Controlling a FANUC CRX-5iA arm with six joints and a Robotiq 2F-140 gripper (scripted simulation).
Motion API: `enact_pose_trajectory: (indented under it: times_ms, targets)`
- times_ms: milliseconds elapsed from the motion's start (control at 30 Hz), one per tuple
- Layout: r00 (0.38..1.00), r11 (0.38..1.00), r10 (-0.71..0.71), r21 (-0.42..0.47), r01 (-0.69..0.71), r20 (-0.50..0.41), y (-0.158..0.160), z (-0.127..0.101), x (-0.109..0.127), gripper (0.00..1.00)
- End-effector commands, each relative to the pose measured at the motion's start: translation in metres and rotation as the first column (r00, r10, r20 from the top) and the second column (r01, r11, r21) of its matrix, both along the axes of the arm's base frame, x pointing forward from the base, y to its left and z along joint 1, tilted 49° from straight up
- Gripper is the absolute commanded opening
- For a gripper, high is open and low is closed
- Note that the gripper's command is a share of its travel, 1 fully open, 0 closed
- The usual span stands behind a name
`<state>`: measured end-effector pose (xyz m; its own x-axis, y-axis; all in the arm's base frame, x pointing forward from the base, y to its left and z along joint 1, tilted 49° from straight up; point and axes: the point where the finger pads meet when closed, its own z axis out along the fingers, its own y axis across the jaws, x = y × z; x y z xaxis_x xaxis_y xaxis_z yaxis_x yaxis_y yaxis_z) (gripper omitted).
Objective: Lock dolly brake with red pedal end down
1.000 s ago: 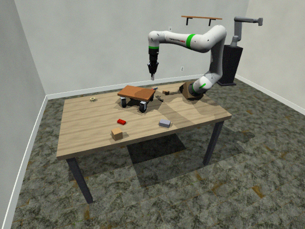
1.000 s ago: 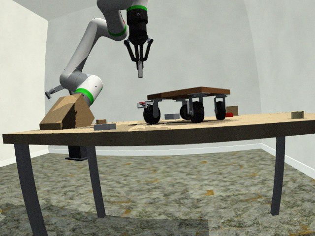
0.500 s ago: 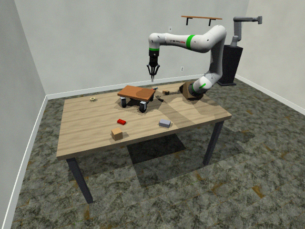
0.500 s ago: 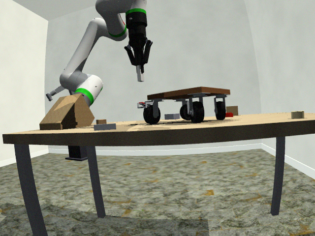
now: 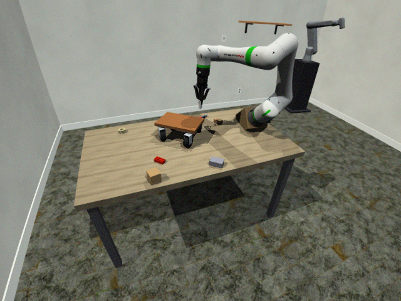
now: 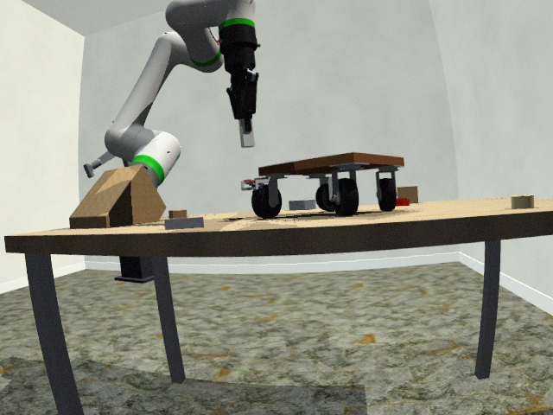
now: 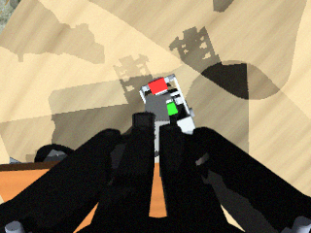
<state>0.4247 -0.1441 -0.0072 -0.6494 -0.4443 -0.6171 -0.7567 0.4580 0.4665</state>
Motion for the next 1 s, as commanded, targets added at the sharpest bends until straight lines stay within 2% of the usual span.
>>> enact_pose_trajectory:
  times_ms: [0, 267, 333, 367, 533, 767, 967]
  targets:
    - [0.961, 0.985, -0.168, -0.009, 0.170, -0.218, 0.0003, -0.0004, 0.0001, 0.00]
    - [0.823, 0.930, -0.350, -0.059, 0.363, -0.447, 0.0003, -0.0004, 0.0001, 0.00]
    - [0.823, 0.930, -0.350, -0.059, 0.363, -0.447, 0.0003, -0.0004, 0.0001, 0.00]
    - [0.749, 0.901, -0.406, -0.091, 0.425, -0.523, 0.0003, -0.0004, 0.0001, 0.00]
    - [0.612, 0.848, -0.480, -0.152, 0.508, -0.629, 0.0003, -0.0004, 0.0001, 0.00]
    - [0.374, 0.764, -0.551, -0.269, 0.587, -0.746, 0.0003, -0.0004, 0.0001, 0.00]
    - [0.374, 0.764, -0.551, -0.269, 0.587, -0.746, 0.0003, -0.0004, 0.0001, 0.00]
